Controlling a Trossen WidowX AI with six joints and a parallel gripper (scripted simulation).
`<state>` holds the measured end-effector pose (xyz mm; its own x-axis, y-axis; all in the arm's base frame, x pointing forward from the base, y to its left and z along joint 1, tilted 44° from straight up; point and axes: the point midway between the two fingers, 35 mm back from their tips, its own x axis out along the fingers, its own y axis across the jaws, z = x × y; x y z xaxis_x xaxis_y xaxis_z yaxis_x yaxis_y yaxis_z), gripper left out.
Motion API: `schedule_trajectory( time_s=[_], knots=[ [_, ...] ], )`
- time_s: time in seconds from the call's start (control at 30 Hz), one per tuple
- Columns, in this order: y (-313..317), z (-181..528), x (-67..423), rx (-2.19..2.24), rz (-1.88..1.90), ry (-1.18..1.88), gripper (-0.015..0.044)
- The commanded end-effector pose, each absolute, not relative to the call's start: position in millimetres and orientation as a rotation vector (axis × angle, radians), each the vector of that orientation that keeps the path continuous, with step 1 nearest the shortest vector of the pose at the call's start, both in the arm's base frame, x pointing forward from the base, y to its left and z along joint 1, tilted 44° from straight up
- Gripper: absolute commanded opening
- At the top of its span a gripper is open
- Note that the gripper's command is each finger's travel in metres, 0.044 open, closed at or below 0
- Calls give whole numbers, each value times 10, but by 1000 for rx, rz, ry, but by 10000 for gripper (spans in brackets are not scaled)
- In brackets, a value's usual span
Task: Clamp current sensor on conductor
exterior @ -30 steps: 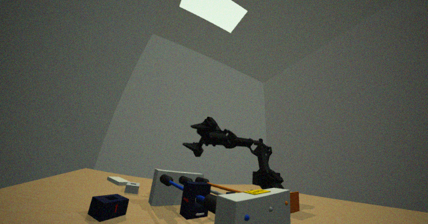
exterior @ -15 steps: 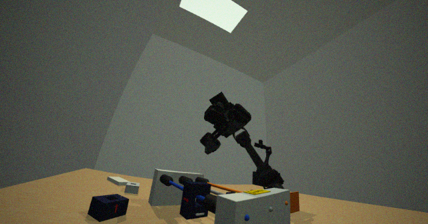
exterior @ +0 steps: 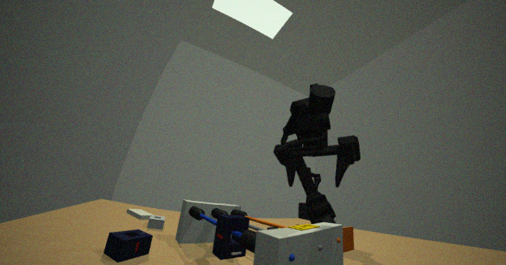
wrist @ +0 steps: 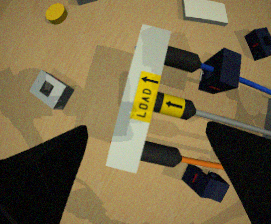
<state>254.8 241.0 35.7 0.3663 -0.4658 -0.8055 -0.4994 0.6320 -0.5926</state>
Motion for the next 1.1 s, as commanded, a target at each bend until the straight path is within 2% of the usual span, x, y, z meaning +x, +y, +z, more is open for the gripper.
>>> schedule_trajectory(
  time_s=[0.0, 0.43, 0.6, 0.8, 1.07],
  knots=[
    [2413, 388, 2568, -955, 14, 1244, 440],
    [2385, 399, 2570, -951, 6, 1248, 440],
    [1662, 684, 2542, -842, -196, 1355, 440],
    [757, 1024, 2264, -690, -477, 1478, 440],
    [661, 1052, 2219, -673, -508, 1490, 440]
  ],
)
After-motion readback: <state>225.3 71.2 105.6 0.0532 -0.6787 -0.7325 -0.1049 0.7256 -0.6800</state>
